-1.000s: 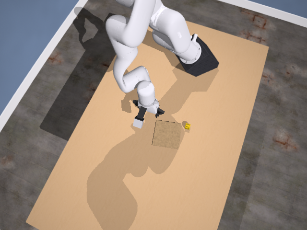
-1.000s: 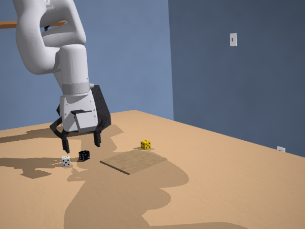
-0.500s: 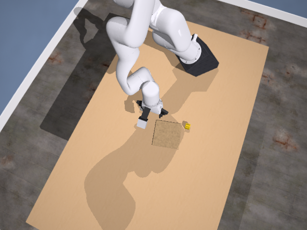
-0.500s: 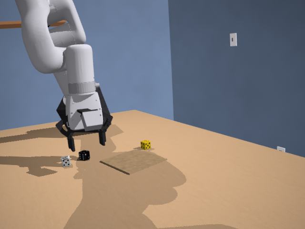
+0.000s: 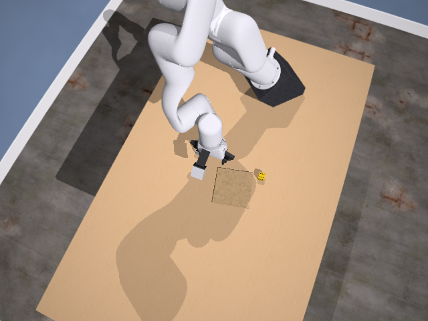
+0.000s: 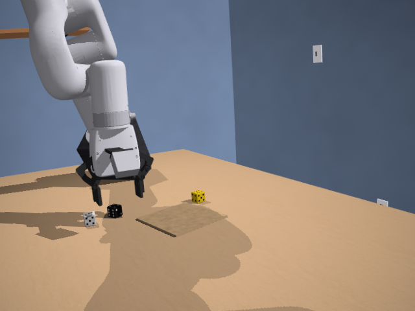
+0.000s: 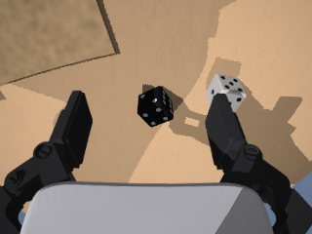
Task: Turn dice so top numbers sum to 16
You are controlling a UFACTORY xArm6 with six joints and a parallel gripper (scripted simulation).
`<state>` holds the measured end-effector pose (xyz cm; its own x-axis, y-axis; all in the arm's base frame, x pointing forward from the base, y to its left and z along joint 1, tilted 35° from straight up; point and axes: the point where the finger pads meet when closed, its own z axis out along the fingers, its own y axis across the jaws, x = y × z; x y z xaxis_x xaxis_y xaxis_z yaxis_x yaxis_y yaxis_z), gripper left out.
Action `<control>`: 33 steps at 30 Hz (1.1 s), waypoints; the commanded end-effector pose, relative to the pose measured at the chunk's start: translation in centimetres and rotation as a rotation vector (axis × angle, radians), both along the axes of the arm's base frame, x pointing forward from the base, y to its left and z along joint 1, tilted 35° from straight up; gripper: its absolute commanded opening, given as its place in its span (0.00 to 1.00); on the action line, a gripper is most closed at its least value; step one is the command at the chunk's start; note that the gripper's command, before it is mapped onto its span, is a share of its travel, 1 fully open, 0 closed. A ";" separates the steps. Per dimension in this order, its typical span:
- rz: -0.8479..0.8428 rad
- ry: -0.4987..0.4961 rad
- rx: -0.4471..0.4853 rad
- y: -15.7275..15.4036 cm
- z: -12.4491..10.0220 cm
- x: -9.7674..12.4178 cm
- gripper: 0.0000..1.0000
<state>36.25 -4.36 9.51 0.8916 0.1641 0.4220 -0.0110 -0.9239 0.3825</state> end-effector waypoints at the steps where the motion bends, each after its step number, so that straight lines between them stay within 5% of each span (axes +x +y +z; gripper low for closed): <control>1: 0.001 -0.002 0.000 0.0 0.1 0.1 1.00; 22: 0.001 -0.002 0.000 0.3 0.0 0.1 1.00; 33: 0.001 -0.002 0.000 4.8 -1.6 0.7 1.00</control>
